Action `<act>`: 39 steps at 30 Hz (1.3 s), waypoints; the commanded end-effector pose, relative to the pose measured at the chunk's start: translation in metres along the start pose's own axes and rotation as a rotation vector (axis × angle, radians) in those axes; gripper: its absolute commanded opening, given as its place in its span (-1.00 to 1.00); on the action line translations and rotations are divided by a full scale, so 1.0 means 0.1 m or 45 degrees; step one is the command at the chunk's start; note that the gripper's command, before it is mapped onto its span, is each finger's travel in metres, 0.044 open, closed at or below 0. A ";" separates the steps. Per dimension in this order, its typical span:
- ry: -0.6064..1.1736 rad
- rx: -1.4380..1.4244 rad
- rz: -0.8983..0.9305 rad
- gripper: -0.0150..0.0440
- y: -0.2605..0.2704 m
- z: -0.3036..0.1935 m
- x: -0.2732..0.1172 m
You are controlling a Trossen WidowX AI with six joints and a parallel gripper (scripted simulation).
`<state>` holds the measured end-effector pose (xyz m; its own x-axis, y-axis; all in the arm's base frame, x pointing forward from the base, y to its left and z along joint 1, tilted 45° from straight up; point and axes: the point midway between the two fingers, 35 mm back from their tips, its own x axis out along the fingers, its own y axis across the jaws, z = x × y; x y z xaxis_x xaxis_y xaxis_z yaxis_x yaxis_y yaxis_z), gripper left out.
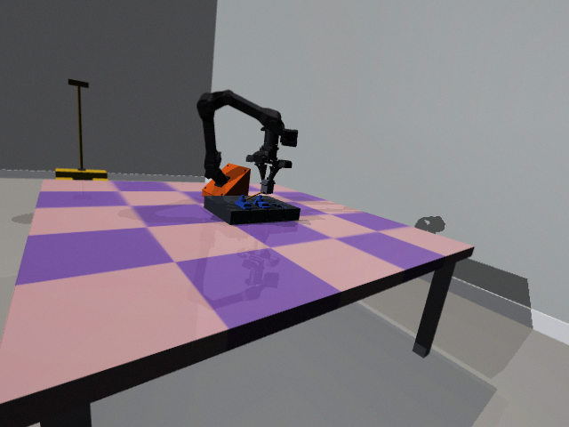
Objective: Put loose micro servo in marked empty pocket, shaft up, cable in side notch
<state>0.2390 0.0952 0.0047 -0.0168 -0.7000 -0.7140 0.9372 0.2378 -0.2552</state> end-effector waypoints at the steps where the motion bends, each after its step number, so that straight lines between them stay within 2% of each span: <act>1: 0.004 -0.180 0.005 -0.49 0.00 -0.01 -0.01; 27: 0.002 -1.321 0.006 -0.49 0.00 -0.01 -0.01; 39: 0.001 -1.350 0.006 -0.49 0.13 0.05 -0.01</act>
<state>0.2423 0.0956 0.0038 -0.0211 -0.6991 -0.7147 0.1524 0.7042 -0.6934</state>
